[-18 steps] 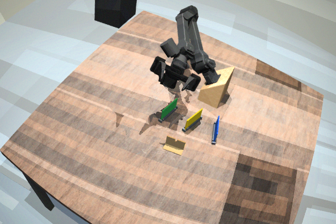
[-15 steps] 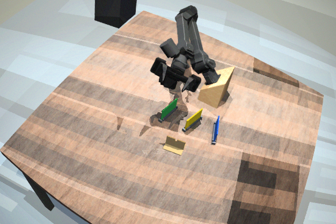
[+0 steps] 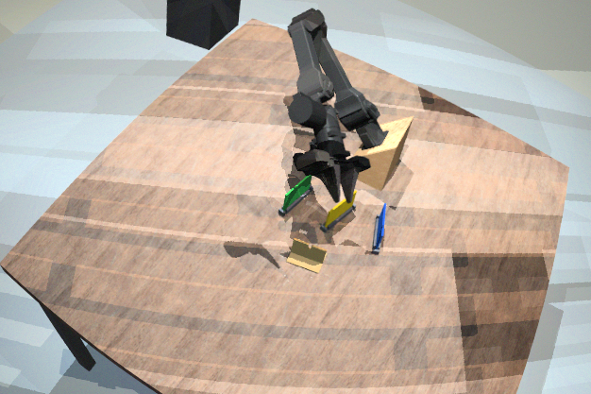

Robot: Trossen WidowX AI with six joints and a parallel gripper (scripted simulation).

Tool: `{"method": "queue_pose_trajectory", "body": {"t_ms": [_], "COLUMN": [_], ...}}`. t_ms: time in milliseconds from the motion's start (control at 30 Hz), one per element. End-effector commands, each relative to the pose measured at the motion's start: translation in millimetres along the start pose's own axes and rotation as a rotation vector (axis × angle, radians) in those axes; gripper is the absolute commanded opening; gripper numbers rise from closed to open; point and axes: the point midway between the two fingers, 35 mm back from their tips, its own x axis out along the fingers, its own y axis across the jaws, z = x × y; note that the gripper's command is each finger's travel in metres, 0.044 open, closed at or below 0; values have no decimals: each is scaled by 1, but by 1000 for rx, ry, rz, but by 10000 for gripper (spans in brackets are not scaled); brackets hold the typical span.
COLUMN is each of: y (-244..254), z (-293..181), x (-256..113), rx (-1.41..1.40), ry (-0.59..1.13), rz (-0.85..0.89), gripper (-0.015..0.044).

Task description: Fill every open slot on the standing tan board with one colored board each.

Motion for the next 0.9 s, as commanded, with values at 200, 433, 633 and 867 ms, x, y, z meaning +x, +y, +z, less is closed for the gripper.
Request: {"method": "queue_pose_trajectory", "body": {"t_ms": [200, 433, 633, 867], "y": [-67, -65, -65, -65], "z": [4, 8, 8, 8], "x": [-22, -46, -46, -46], "rx": [-1075, -1309, -1309, -1309], "ry": [-269, -278, -278, -278], "rz": [-980, -1217, -1217, -1217], "gripper": [182, 182, 182, 182]}}
